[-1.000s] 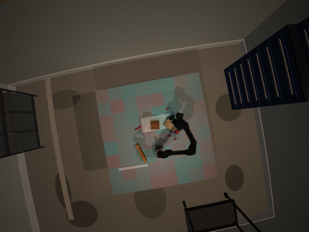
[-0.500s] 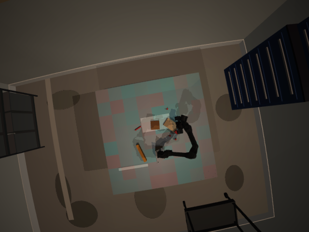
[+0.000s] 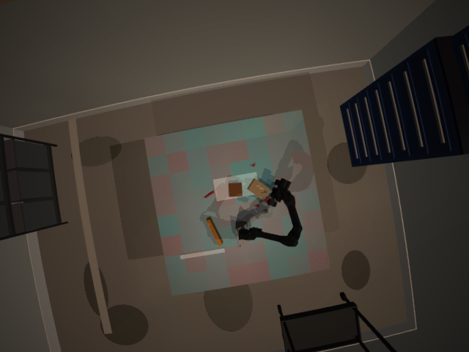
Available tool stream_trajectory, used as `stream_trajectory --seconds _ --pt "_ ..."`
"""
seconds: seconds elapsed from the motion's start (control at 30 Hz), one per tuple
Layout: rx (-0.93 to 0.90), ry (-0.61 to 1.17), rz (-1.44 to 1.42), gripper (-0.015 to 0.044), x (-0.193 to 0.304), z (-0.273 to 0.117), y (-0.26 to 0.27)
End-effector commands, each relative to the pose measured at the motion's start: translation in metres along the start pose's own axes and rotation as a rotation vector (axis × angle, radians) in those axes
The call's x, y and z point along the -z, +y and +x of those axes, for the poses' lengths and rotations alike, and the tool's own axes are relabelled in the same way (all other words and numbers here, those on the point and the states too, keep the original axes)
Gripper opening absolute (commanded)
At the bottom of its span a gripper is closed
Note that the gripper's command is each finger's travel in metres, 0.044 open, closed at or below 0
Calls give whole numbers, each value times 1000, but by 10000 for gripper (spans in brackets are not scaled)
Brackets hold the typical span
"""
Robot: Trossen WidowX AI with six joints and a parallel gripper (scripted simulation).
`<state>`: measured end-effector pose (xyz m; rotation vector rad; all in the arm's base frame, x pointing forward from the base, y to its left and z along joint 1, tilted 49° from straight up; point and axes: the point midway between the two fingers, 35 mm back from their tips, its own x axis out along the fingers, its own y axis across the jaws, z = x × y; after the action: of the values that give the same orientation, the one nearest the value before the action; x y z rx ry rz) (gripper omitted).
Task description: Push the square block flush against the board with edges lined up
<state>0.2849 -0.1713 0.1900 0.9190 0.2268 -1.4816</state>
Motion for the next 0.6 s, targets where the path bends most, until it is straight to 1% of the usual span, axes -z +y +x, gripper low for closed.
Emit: stream_trajectory --seconds 0.0,0.2,0.37,0.57 --pt "-1 -1 120 0 -7 -1 -5" --pt "-2 -2 157 0 -10 1 -5" --pt "-8 -5 231 0 -16 52 -7" --pt "-9 -5 234 0 -15 54 -7"
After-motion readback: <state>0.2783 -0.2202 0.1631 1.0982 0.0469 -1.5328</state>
